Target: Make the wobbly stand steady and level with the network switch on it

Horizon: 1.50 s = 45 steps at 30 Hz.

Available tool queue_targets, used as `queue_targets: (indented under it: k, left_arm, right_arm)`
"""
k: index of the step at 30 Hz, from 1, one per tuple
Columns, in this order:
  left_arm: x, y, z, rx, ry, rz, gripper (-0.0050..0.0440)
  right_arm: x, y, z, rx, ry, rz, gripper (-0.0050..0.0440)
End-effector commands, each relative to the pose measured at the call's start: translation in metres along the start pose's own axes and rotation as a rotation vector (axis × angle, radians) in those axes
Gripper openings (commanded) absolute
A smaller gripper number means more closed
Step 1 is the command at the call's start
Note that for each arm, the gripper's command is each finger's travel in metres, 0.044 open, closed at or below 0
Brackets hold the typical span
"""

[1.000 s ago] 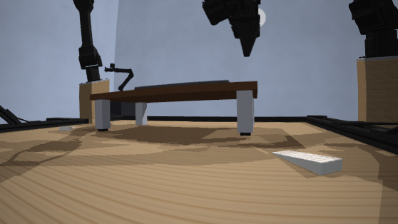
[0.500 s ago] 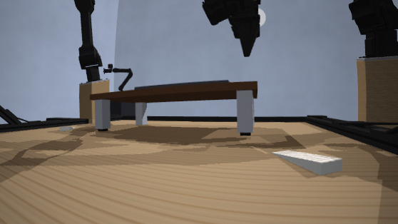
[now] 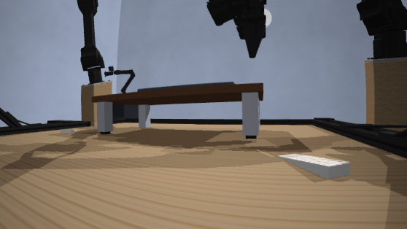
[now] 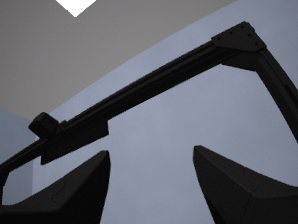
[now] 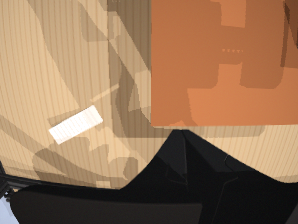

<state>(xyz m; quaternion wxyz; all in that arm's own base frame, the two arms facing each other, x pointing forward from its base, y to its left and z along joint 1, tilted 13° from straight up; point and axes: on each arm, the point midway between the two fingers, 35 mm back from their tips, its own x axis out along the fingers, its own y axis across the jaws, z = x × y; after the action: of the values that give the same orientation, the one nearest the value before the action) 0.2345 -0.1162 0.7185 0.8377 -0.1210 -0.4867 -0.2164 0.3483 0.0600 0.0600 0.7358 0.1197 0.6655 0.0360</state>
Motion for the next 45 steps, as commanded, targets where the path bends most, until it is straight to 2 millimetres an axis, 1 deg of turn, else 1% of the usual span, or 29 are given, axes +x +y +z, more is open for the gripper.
queue_targets:
  k: [1,5,10,16,17,22,27,33,39,41,44,45]
  left_arm:
    - [0.001,-0.001,0.021,0.006,-0.055,0.001,0.0237]
    - [0.000,-0.002,0.073,0.020,-0.185,0.003,0.0237]
    - [-0.008,-0.004,0.136,0.036,-0.349,0.007,0.0237]
    - [-0.008,-0.004,0.136,0.036,-0.349,0.007,0.0237]
    - [-0.014,-0.005,0.148,0.036,-0.376,0.005,0.0237]
    - [-0.027,-0.007,0.201,0.049,-0.517,0.012,0.0237]
    - [-0.046,-0.009,0.252,0.061,-0.659,0.020,0.0237]
    - [-0.046,-0.009,0.252,0.061,-0.659,0.020,0.0237]
    - [-0.012,-0.005,0.151,0.040,-0.387,0.008,0.0237]
    - [-0.005,-0.004,0.118,0.033,-0.297,0.006,0.0237]
    - [0.003,-0.002,0.062,0.021,-0.163,0.004,0.0237]
    - [0.003,-0.002,0.061,0.021,-0.163,0.004,0.0237]
  right_arm:
    - [0.000,0.000,0.000,0.000,0.000,0.000,0.0000]
    - [0.000,0.000,0.000,0.000,0.000,0.000,0.0000]
    - [0.000,0.000,0.000,0.000,0.000,0.000,0.0000]
    - [0.000,0.000,0.000,0.000,0.000,0.000,0.0000]
    - [0.000,0.000,0.000,0.000,0.000,0.000,0.0000]
    - [0.000,0.000,0.000,0.000,0.000,0.000,0.0000]
    - [0.000,0.000,0.000,0.000,0.000,0.000,0.0000]
    - [0.000,0.000,0.000,0.000,0.000,0.000,0.0000]
    - [0.000,0.000,0.000,0.000,0.000,0.000,0.0000]
    - [0.000,0.000,0.000,0.000,0.000,0.000,0.0000]
    - [0.000,0.000,0.000,0.000,0.000,0.000,0.0000]
    - [0.000,0.000,0.000,0.000,0.000,0.000,0.0000]
